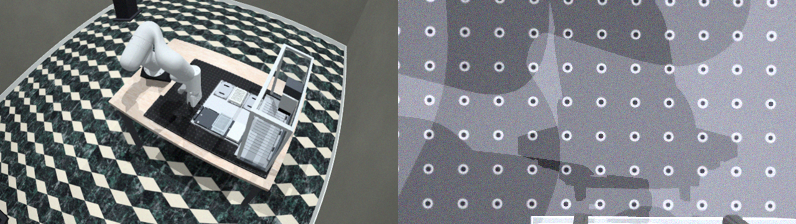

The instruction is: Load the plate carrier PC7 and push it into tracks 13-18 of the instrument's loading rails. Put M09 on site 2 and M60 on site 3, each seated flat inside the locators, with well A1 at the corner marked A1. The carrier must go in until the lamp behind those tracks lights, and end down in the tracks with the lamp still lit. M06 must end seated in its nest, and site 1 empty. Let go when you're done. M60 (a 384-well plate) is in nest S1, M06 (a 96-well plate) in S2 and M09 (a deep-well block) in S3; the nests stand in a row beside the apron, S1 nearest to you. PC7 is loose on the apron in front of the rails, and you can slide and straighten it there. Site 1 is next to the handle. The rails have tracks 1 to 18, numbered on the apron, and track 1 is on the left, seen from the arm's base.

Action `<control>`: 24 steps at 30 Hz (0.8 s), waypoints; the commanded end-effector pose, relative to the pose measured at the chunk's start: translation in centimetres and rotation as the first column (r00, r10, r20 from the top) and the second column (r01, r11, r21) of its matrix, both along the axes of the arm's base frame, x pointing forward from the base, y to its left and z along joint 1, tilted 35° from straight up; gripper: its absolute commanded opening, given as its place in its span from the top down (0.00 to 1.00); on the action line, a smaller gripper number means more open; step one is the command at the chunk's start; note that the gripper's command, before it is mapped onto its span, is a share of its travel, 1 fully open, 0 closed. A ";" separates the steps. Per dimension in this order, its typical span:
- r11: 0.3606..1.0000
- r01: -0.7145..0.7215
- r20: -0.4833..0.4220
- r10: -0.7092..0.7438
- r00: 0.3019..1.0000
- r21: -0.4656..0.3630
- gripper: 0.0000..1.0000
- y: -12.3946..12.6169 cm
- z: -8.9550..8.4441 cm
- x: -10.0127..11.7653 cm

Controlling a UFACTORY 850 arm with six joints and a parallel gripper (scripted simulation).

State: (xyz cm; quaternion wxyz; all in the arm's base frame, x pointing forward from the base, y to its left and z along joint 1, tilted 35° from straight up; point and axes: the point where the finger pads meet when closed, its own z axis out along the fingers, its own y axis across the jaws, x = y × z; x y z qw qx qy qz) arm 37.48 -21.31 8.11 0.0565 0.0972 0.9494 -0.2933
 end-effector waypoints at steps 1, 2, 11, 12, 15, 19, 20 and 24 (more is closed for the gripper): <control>1.000 -0.001 0.001 0.001 1.000 0.000 0.18 -0.3 -0.4 0.1; 1.000 -0.001 0.001 0.001 1.000 0.000 0.18 -0.4 -0.6 0.1; 1.000 -0.001 0.001 0.001 1.000 0.000 0.18 -1.1 -1.5 0.1; 1.000 -0.001 0.001 0.001 1.000 0.000 0.18 -1.2 -1.7 0.2; 1.000 -0.001 0.001 0.001 1.000 0.000 0.18 -1.4 -2.1 0.2; 1.000 -0.001 0.001 0.001 1.000 0.000 0.18 -1.6 -2.2 0.2; 1.000 -0.001 0.001 0.001 1.000 0.000 0.18 -1.6 -2.2 0.2; 1.000 -0.001 0.001 0.001 1.000 0.000 0.18 -1.6 -2.2 0.2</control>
